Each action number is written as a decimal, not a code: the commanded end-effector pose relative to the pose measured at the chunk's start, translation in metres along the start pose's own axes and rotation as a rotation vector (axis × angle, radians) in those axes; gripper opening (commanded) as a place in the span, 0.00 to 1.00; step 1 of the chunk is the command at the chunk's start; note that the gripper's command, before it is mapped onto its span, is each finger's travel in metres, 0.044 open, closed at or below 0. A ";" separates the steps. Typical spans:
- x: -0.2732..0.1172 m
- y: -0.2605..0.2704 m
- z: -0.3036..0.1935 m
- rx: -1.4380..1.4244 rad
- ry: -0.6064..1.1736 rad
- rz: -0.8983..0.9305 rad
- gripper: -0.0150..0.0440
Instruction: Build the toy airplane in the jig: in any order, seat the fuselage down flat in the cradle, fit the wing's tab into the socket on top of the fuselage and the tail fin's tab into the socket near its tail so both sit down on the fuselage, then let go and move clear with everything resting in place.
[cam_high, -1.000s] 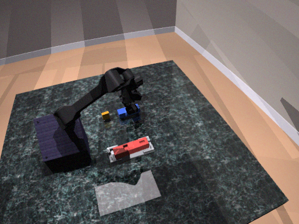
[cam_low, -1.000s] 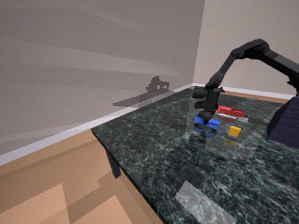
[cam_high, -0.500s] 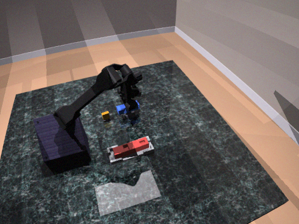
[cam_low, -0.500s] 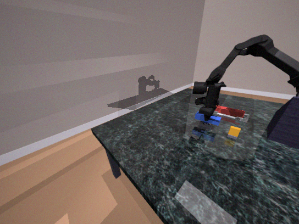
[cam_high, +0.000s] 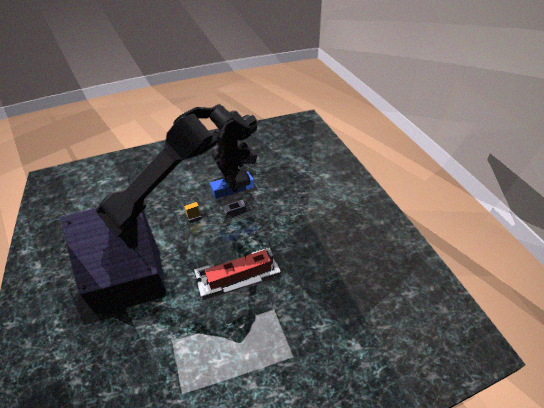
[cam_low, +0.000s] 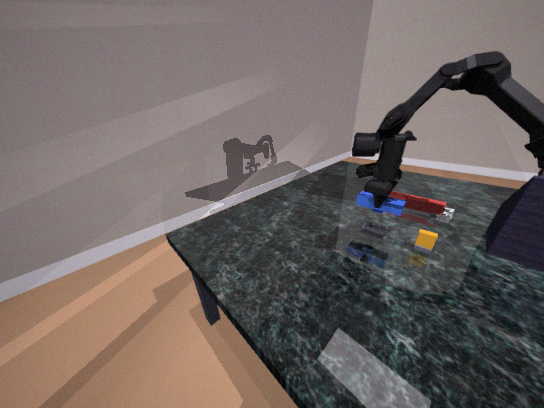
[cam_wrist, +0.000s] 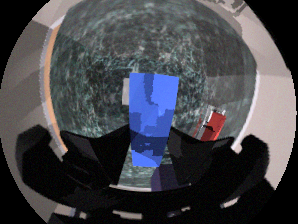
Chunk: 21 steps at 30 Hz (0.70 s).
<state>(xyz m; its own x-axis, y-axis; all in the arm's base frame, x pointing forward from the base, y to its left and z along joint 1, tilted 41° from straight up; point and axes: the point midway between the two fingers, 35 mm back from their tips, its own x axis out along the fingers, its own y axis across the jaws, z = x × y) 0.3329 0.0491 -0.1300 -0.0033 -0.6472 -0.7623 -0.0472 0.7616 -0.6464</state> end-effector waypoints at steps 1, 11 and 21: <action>-0.016 0.000 0.002 0.009 -0.005 0.007 0.25; -0.048 -0.002 -0.002 0.009 -0.004 0.005 0.25; -0.052 -0.017 -0.001 -0.068 -0.004 0.014 0.25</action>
<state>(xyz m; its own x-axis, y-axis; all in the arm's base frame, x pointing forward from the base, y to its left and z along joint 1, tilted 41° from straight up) 0.3313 0.0771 -0.0865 0.0019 -0.6427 -0.7661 -0.0792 0.7636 -0.6408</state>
